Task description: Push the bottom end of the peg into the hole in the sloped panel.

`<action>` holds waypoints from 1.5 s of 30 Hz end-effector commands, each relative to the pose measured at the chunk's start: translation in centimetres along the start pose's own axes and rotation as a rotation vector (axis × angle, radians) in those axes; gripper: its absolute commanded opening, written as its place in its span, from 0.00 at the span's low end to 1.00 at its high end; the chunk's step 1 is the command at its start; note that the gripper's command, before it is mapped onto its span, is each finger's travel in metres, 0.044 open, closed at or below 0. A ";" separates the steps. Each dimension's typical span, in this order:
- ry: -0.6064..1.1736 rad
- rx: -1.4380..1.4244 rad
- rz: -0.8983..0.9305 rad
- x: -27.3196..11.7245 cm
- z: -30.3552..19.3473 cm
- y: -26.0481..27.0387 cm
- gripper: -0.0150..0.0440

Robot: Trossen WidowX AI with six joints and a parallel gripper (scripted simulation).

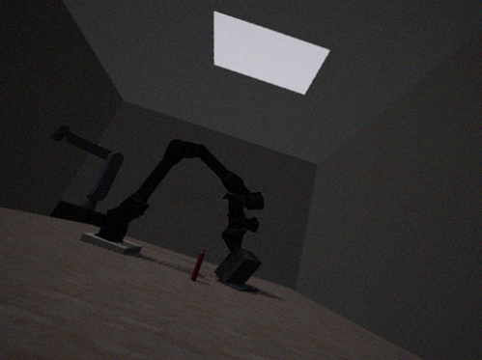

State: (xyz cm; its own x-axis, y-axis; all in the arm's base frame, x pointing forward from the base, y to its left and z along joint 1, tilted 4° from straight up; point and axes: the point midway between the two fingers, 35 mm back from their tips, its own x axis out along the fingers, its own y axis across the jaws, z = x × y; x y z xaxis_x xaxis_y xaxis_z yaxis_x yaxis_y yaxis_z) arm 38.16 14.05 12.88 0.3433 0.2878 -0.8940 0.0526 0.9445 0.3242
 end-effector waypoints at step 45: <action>0.173 0.341 -0.420 -6.9 -3.9 -18.9 1.00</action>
State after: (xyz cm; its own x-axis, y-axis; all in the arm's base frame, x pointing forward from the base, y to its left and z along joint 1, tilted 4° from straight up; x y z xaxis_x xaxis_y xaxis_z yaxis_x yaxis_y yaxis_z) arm 31.13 -5.08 12.33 0.0765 -0.0501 -0.9958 0.4631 0.8863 -0.0090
